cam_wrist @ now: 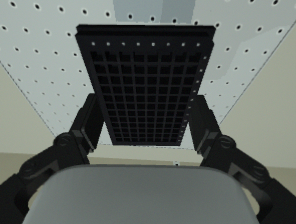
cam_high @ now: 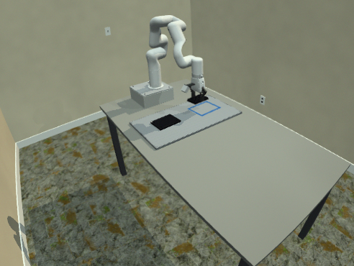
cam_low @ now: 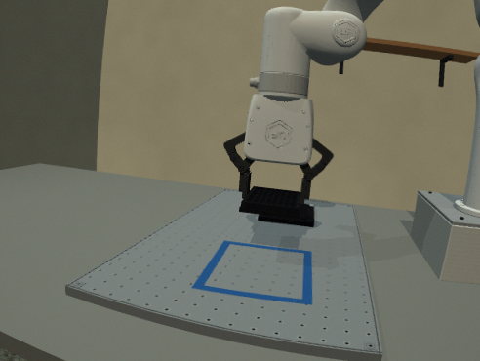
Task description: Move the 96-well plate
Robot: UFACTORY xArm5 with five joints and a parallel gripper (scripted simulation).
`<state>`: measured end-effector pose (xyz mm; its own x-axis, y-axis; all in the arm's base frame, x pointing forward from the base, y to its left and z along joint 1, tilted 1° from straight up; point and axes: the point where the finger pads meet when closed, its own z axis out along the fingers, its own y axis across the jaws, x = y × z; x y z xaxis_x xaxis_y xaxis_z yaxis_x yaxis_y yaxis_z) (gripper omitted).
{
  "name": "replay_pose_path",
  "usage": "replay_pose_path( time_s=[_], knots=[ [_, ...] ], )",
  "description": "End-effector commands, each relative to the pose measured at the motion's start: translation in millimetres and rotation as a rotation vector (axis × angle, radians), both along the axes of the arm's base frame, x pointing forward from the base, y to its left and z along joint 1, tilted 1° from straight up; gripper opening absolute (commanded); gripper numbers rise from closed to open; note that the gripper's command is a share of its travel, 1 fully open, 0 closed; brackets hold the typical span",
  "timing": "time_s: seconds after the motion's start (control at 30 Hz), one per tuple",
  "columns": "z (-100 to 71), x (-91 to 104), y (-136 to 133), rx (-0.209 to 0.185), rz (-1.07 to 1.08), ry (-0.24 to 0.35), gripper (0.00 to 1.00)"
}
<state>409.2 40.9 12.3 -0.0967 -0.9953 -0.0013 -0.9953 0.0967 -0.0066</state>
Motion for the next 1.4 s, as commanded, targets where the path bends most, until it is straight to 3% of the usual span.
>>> replay_pose_path(
  time_s=[0.0,0.53,1.37],
  knots=[
    [0.7,3.9,14,0.001,0.0,-0.004,0.0],
    [-0.2,11.8,60,0.002,0.0,-0.005,0.0],
    [-0.2,11.7,60,0.002,0.0,-0.005,0.0]
  ],
)
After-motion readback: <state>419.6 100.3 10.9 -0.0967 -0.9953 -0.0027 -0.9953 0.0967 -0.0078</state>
